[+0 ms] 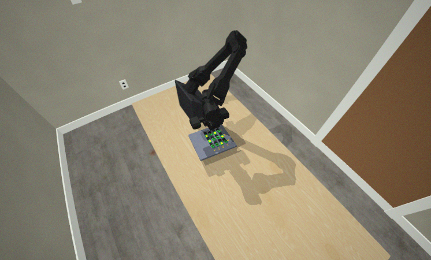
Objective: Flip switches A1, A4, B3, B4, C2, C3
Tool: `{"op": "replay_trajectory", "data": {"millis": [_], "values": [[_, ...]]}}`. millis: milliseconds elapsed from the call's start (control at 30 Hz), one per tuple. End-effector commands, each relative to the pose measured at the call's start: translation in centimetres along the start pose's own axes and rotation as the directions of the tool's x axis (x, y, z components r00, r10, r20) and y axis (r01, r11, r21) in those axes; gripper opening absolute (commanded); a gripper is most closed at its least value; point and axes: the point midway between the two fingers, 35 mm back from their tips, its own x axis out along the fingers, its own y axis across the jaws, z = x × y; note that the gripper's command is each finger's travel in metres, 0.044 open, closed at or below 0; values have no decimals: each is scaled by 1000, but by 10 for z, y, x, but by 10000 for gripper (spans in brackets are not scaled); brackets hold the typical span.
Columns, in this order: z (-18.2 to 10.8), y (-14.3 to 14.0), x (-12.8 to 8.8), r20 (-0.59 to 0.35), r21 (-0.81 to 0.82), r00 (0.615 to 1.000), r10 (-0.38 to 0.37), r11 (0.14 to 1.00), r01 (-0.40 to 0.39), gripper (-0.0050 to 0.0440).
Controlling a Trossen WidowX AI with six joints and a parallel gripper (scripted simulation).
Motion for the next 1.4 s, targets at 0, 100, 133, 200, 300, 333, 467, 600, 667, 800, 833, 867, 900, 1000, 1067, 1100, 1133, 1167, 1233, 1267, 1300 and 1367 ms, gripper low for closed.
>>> {"op": "replay_trajectory", "data": {"millis": [0, 100, 133, 200, 300, 333, 467, 600, 667, 800, 833, 867, 900, 1000, 1067, 1100, 1133, 1167, 1233, 1267, 1300, 1367], "values": [[1, 0, 4, 5, 3, 1000, 1, 1000, -1, -50], [1, 0, 7, 5, 4, 1000, 2, 1000, -2, -50], [1, 0, 10, 5, 4, 1000, 2, 1000, -2, -50], [1, 0, 13, 5, 4, 1000, 2, 1000, -2, -50], [2, 0, 15, 5, 3, 1000, 1, 1000, -1, -50], [2, 0, 16, 5, 3, 1000, 1, 1000, -1, -50], [2, 0, 22, 5, 4, 1000, 1, 1000, -1, -50], [2, 0, 27, 5, 4, 1000, 1, 1000, -1, -50], [2, 0, 27, 5, 4, 1000, 1, 1000, -1, -50], [4, 0, 26, 10, 0, 1000, -1, 1000, 1, -50], [4, 0, 26, 12, -1, 1000, -1, 1000, 1, -50], [4, 0, 26, 13, 0, 1000, -1, 1000, 1, -50], [4, 0, 26, 13, 0, 1000, -1, 1000, 1, -50], [4, 0, 26, 13, -1, 1000, -1, 1000, 1, -50], [6, 1, 25, 17, -9, 1000, -2, 1000, 2, -50], [6, 1, 25, 17, -9, 1000, -2, 1000, 2, -50], [6, 1, 25, 17, -9, 1000, -2, 1000, 2, -50], [6, 1, 25, 17, -9, 1000, -2, 1000, 2, -50], [6, 1, 25, 17, -9, 1000, -2, 1000, 2, -50], [6, 1, 25, 17, -9, 1000, -2, 1000, 2, -50], [6, 1, 25, 17, -9, 1000, -2, 1000, 2, -50], [6, 1, 25, 17, -9, 1000, -2, 1000, 2, -50]]}}
